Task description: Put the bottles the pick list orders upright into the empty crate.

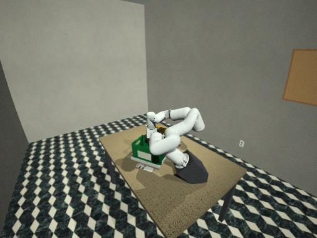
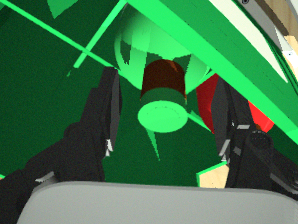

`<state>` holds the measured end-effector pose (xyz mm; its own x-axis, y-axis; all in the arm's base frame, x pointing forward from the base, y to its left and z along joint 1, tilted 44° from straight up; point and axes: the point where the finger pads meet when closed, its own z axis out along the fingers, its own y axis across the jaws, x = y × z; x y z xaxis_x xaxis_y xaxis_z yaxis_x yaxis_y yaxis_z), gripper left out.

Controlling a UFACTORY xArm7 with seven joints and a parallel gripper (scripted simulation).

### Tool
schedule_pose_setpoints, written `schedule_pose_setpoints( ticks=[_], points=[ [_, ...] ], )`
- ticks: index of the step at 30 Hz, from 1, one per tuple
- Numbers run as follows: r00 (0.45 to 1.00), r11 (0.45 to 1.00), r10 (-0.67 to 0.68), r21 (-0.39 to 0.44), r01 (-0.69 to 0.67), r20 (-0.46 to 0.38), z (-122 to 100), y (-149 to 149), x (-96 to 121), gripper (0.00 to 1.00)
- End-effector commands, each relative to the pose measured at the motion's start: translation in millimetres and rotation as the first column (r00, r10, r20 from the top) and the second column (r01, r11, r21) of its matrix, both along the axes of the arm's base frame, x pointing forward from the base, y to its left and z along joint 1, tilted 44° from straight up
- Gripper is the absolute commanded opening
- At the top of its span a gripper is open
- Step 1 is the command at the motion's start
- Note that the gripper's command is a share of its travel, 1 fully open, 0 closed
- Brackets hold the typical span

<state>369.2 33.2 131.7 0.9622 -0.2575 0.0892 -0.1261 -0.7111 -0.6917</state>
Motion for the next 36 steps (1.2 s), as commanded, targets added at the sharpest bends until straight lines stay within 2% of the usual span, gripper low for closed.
schedule_pose_setpoints(
  ticks=[1, 36],
  points=[
    [1.0, 1.0, -0.003, -0.001, 0.003, 0.002, 1, -1, 1, 0.65],
    [1.0, 1.0, -0.003, -0.001, 0.003, 0.002, 60, -55, -19, 0.65]
  ],
)
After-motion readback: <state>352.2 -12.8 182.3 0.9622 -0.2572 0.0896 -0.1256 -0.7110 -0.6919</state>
